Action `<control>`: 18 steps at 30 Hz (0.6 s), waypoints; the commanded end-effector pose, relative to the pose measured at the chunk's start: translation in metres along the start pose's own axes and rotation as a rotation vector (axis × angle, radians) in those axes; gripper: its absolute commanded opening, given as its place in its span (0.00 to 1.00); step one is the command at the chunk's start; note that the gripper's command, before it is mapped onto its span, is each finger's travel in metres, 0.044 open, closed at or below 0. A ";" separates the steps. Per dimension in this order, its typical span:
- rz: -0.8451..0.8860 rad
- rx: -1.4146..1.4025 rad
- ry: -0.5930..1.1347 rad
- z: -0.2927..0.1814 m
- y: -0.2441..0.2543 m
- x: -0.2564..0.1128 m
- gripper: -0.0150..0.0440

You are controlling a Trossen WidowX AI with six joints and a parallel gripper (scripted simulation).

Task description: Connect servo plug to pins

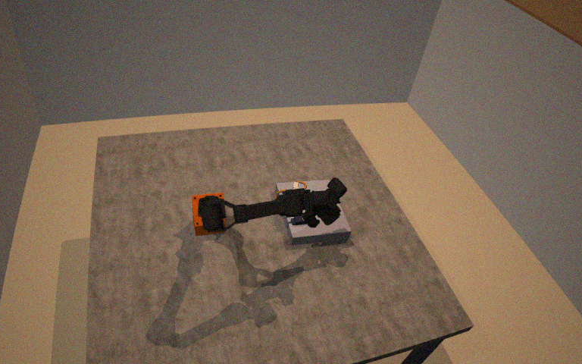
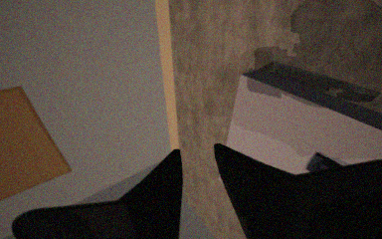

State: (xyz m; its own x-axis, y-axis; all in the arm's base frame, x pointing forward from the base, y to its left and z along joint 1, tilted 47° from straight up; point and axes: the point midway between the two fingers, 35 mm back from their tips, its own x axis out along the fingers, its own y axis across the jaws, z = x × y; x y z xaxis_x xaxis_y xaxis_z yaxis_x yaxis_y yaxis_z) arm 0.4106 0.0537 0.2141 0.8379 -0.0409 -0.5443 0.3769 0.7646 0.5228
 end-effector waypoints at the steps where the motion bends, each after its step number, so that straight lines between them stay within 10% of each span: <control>1: -0.076 0.087 0.047 -0.015 0.001 0.018 0.45; 18: -0.535 0.432 0.116 -0.124 -0.012 0.089 0.45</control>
State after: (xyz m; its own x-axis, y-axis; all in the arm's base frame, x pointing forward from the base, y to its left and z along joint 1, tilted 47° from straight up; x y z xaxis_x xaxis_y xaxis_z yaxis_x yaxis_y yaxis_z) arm 0.4318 0.1121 0.0962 0.5063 -0.2089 -0.8367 0.8254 0.3982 0.4001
